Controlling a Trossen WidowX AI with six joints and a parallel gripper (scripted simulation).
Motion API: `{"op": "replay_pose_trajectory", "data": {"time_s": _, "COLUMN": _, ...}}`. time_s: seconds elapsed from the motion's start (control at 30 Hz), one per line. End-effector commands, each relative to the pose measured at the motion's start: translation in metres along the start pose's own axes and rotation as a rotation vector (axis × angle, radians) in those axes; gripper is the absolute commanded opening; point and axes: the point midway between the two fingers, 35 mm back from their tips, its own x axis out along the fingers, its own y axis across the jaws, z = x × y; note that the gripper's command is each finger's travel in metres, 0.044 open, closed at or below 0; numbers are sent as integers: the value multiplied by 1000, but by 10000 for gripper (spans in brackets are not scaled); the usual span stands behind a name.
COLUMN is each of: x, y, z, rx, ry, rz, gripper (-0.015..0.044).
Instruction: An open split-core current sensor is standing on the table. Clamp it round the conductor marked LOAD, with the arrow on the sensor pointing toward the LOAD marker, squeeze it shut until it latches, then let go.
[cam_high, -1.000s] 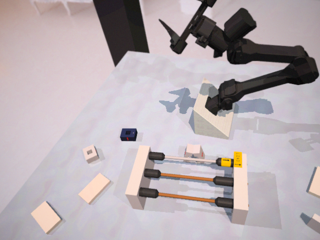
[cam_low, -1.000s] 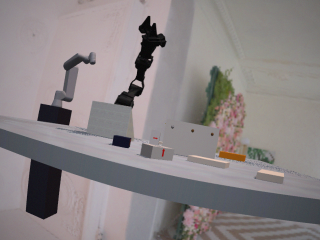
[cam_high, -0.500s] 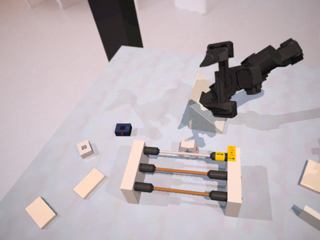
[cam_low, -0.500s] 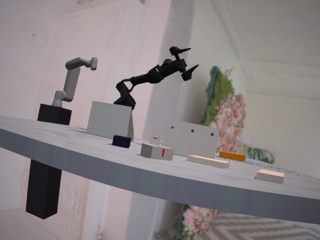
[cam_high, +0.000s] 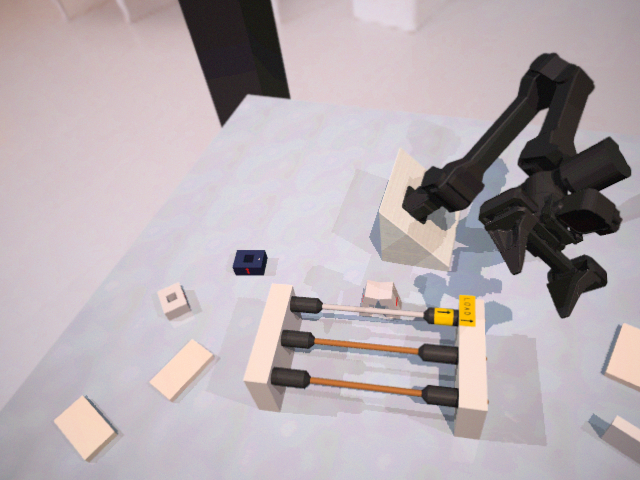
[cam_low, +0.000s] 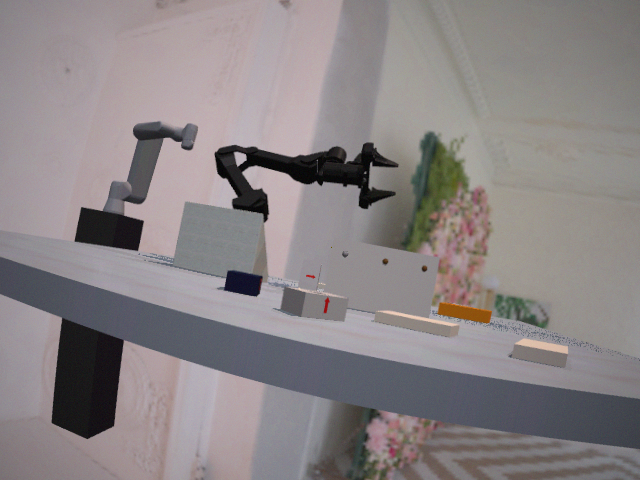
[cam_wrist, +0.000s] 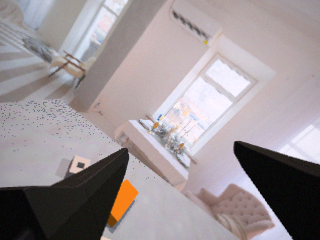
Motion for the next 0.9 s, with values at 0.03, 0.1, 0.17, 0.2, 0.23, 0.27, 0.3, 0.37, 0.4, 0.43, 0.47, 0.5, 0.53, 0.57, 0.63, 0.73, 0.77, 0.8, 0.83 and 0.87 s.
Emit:
{"op": "replay_pose_trajectory", "data": {"time_s": 0.03, "x": -1, "y": 8, "z": 1, "rx": 27, "ry": 1, "rz": 28, "gripper": 440}}
{"op": "replay_pose_trajectory", "data": {"time_s": 0.1, "x": 1, "y": 7, "z": -10, "rx": -6, "ry": 55, "rz": 38, "gripper": 440}}
{"op": "replay_pose_trajectory", "data": {"time_s": 0.17, "x": 5, "y": 2, "z": -41, "rx": -86, "ry": 200, "rz": 75, "gripper": 440}}
{"op": "replay_pose_trajectory", "data": {"time_s": 0.2, "x": 6, "y": 0, "z": -57, "rx": -120, "ry": 278, "rz": 100, "gripper": 440}}
{"op": "replay_pose_trajectory", "data": {"time_s": 0.23, "x": 4, "y": -3, "z": -73, "rx": -149, "ry": 353, "rz": 129, "gripper": 440}}
{"op": "replay_pose_trajectory", "data": {"time_s": 0.27, "x": 1, "y": -5, "z": -88, "rx": -172, "ry": 427, "rz": 161, "gripper": 440}}
{"op": "replay_pose_trajectory", "data": {"time_s": 0.3, "x": -2, "y": -7, "z": -102, "rx": -189, "ry": 497, "rz": 196, "gripper": 440}}
{"op": "replay_pose_trajectory", "data": {"time_s": 0.37, "x": -14, "y": -10, "z": -128, "rx": -203, "ry": 629, "rz": 275, "gripper": 440}}
{"op": "replay_pose_trajectory", "data": {"time_s": 0.4, "x": -22, "y": -11, "z": -141, "rx": -200, "ry": 697, "rz": 324, "gripper": 440}}
{"op": "replay_pose_trajectory", "data": {"time_s": 0.43, "x": -32, "y": -12, "z": -153, "rx": -187, "ry": 765, "rz": 380, "gripper": 440}}
{"op": "replay_pose_trajectory", "data": {"time_s": 0.47, "x": -42, "y": -11, "z": -162, "rx": -165, "ry": 825, "rz": 437, "gripper": 440}}
{"op": "replay_pose_trajectory", "data": {"time_s": 0.5, "x": -53, "y": -10, "z": -170, "rx": -133, "ry": 877, "rz": 496, "gripper": 440}}
{"op": "replay_pose_trajectory", "data": {"time_s": 0.53, "x": -64, "y": -9, "z": -175, "rx": -93, "ry": 920, "rz": 554, "gripper": 440}}
{"op": "replay_pose_trajectory", "data": {"time_s": 0.57, "x": -74, "y": -7, "z": -178, "rx": -45, "ry": 953, "rz": 611, "gripper": 440}}
{"op": "replay_pose_trajectory", "data": {"time_s": 0.63, "x": -93, "y": -2, "z": -177, "rx": 72, "ry": 991, "rz": 716, "gripper": 440}}
{"op": "replay_pose_trajectory", "data": {"time_s": 0.73, "x": -108, "y": 2, "z": -162, "rx": 265, "ry": 961, "rz": 830, "gripper": 440}}
{"op": "replay_pose_trajectory", "data": {"time_s": 0.77, "x": -110, "y": 2, "z": -157, "rx": 308, "ry": 950, "rz": 845, "gripper": 440}}
{"op": "replay_pose_trajectory", "data": {"time_s": 0.8, "x": -113, "y": 4, "z": -153, "rx": 351, "ry": 947, "rz": 858, "gripper": 440}}
{"op": "replay_pose_trajectory", "data": {"time_s": 0.83, "x": -116, "y": 5, "z": -149, "rx": 389, "ry": 946, "rz": 867, "gripper": 440}}
{"op": "replay_pose_trajectory", "data": {"time_s": 0.87, "x": -116, "y": 5, "z": -148, "rx": 400, "ry": 942, "rz": 870, "gripper": 440}}
